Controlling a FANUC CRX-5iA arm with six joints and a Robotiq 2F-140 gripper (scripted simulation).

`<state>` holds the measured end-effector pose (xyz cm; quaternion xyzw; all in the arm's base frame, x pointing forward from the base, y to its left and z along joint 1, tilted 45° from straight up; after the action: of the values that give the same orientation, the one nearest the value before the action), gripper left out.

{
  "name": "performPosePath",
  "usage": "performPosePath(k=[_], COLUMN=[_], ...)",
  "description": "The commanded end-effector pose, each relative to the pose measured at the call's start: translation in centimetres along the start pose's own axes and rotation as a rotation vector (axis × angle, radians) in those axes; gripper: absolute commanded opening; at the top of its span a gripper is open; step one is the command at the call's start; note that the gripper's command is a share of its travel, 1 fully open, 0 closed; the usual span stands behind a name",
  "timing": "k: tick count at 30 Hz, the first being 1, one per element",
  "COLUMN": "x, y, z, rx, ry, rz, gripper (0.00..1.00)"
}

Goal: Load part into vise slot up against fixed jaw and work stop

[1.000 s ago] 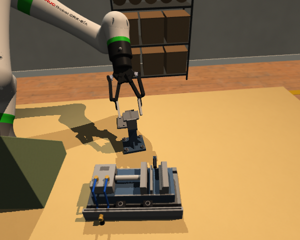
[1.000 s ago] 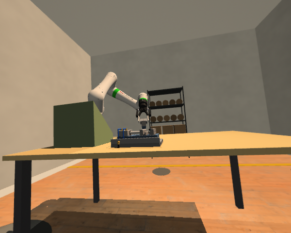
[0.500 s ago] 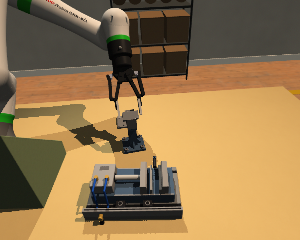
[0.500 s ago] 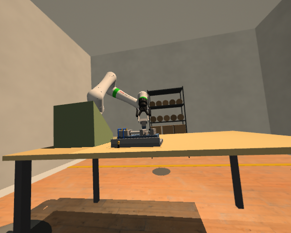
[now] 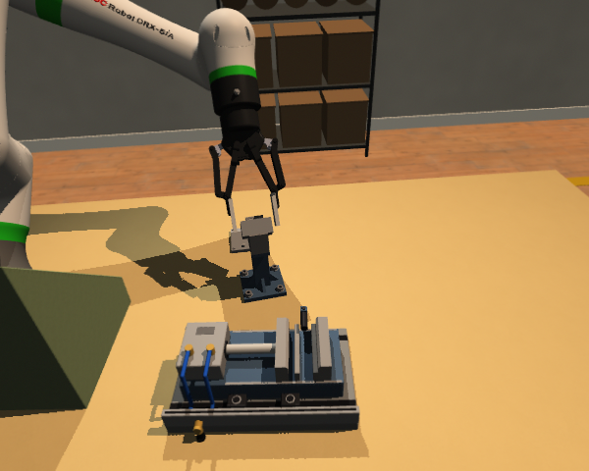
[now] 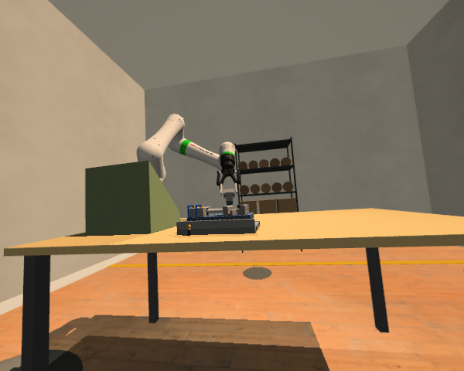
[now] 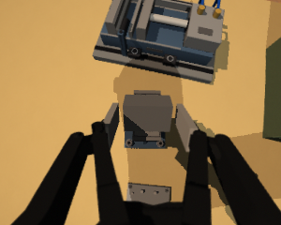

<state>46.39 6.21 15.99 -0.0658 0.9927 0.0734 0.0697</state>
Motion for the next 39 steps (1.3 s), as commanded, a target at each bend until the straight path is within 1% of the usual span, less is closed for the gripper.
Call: performPosePath(k=[1, 4, 19, 21, 36, 38, 39], x=[0.0, 0.0, 0.0, 0.0, 0.0, 0.0, 0.0], y=[-0.2, -0.3, -1.2, -1.2, -2.2, -2.2, -2.3], z=[0.0, 0.0, 0.1, 0.1, 0.3, 0.3, 0.3], rx=[-0.026, -0.032, -0.151, -0.151, -0.293, -0.293, -0.304], ry=[0.0, 0.0, -0.002, -0.002, -0.005, -0.005, -0.005], rz=[0.0, 0.0, 0.0, 0.0, 0.0, 0.0, 0.0], gripper=[0.51, 0.51, 0.51, 0.51, 0.51, 0.51, 0.51])
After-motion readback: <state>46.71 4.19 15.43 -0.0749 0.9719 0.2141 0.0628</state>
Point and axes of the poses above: the point where the finger pads meet when closed, its own z axis out along the fingers, its own x axis across the jaws, y = z × x, the point moved 5 cm from there along -z, back along the fingers, and after that the axes turned 1 degree about -z, right-handed, at the moved point
